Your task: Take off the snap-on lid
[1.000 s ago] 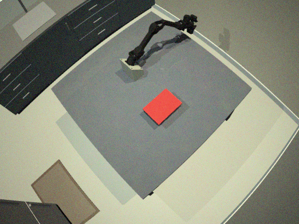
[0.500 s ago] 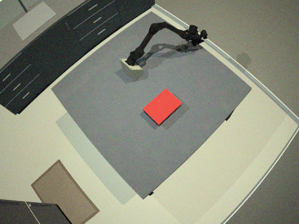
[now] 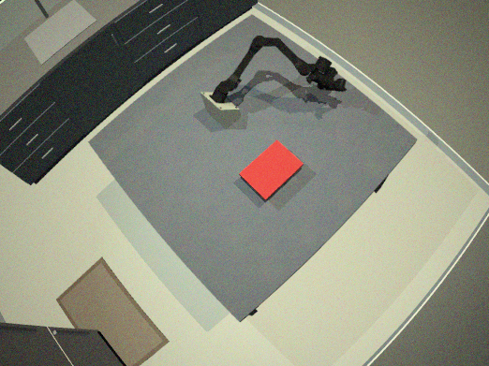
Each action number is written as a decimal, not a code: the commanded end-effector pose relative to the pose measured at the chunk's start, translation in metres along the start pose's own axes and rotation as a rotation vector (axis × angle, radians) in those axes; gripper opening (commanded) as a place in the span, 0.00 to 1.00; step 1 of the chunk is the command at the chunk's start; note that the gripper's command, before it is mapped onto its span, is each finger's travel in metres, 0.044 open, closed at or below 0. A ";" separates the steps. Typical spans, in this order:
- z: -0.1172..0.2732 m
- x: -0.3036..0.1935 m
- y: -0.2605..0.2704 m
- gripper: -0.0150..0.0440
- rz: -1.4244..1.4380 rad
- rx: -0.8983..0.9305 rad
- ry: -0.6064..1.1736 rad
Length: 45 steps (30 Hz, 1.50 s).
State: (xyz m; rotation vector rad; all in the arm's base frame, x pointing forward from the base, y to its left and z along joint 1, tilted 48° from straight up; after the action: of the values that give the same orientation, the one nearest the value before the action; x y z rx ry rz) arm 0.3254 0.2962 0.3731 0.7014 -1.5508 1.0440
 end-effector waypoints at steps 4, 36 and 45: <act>0.029 -0.077 -0.048 0.65 -0.335 -0.081 0.141; 0.361 -0.345 -0.050 0.65 -2.696 -0.859 -0.213; 0.385 -0.353 -0.026 0.65 -2.955 -0.877 -0.412</act>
State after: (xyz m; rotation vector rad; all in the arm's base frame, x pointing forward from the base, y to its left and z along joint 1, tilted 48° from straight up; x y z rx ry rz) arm 0.2624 -0.0916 0.0291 1.3158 0.1626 -1.8103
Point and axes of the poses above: the point midway between the two fingers, 35 mm back from their tips, its own z axis back along the fingers, its own y axis across the jaws, x = y × z, the point moved 5 cm from there along z, back along the fingers, and after that the axes turned 13 degrees about -z, right-handed, at the moved point
